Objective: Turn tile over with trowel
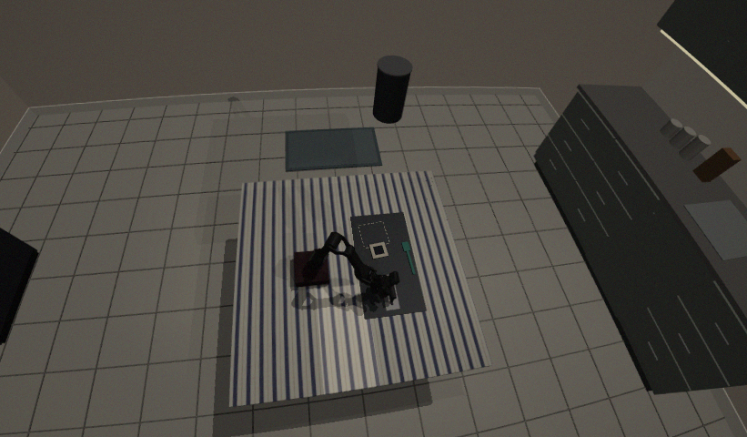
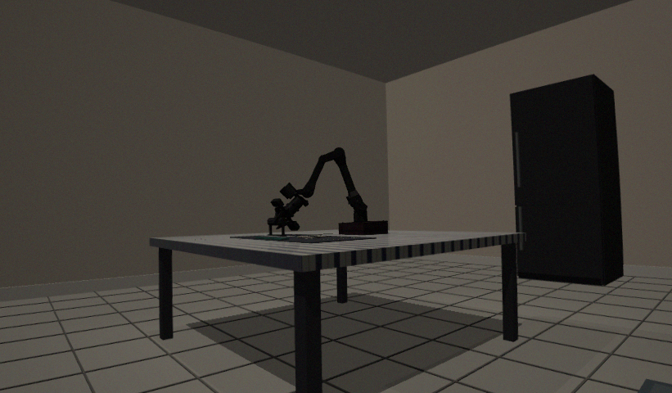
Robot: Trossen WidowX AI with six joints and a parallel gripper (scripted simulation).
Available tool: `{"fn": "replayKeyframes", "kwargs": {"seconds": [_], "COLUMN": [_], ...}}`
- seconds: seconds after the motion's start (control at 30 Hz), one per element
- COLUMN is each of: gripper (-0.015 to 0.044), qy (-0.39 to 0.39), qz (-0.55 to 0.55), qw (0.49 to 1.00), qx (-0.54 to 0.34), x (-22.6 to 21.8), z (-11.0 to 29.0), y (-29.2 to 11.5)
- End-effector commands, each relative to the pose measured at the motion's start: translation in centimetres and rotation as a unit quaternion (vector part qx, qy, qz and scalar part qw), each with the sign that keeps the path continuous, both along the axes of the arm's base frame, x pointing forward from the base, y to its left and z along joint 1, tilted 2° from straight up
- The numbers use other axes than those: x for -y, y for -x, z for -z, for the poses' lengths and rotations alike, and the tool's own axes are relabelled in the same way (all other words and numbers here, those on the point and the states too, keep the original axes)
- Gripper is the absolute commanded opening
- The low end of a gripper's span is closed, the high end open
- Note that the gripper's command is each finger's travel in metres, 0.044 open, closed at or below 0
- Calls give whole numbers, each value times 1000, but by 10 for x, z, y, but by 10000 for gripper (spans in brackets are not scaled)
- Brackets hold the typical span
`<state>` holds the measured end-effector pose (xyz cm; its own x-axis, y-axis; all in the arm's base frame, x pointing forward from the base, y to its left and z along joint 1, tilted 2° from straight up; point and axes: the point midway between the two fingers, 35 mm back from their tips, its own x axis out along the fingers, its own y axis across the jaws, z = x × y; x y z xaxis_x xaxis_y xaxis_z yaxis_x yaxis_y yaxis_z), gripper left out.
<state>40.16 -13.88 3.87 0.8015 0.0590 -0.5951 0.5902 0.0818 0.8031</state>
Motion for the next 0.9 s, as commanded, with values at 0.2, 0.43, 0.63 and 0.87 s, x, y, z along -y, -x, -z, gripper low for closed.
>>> {"fn": "replayKeyframes", "kwargs": {"seconds": [0.2, 0.43, 0.63, 0.87], "gripper": [9, 0, 0, 0], "qy": [1, 0, 0, 12], "qz": [2, 1, 0, -11], "qw": [1000, 1000, 1000, 1000], "qx": [-1, 0, 0, -1], "x": [1, 0, -1, -27], "z": [0, -34, -60, -57], "y": [0, 0, 3, 4]}}
